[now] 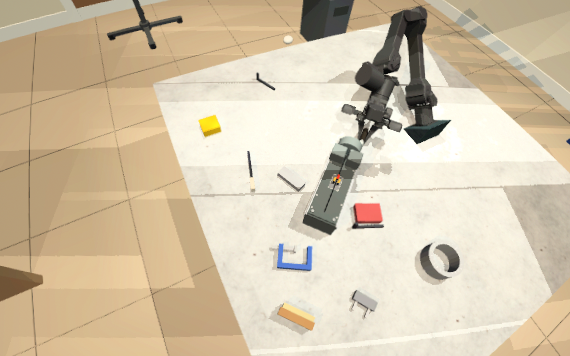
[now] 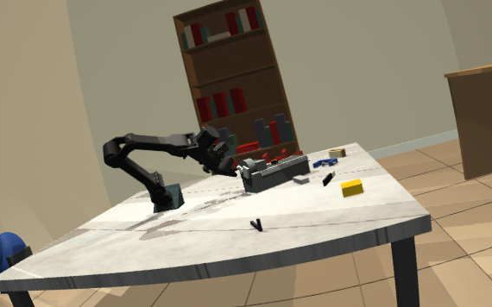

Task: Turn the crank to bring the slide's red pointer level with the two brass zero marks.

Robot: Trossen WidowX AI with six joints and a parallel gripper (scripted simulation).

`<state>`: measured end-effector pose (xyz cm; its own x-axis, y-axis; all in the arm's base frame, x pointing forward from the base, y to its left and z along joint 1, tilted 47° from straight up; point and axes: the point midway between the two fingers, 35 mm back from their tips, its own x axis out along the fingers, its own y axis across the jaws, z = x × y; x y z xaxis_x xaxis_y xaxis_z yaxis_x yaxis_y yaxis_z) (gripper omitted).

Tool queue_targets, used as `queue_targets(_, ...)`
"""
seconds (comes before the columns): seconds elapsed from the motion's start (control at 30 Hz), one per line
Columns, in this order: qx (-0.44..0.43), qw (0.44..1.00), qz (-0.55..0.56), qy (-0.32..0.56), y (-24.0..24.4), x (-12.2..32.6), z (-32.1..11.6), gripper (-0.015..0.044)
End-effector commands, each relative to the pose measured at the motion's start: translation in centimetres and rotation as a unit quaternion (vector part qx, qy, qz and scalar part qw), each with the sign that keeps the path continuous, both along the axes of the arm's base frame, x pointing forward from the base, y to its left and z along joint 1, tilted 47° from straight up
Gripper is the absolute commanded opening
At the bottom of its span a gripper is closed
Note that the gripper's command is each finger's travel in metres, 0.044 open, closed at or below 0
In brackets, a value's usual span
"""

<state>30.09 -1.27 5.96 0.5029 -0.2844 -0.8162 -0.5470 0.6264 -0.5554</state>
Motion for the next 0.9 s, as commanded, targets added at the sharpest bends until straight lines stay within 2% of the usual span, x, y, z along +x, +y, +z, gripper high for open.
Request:
queue_targets(0.0,0.0,1.0,0.004,-0.003,0.5,0.3,0.8,0.0)
queue_targets(0.87,0.0,1.0,0.004,-0.004,0.4,1.0,2.2,0.0)
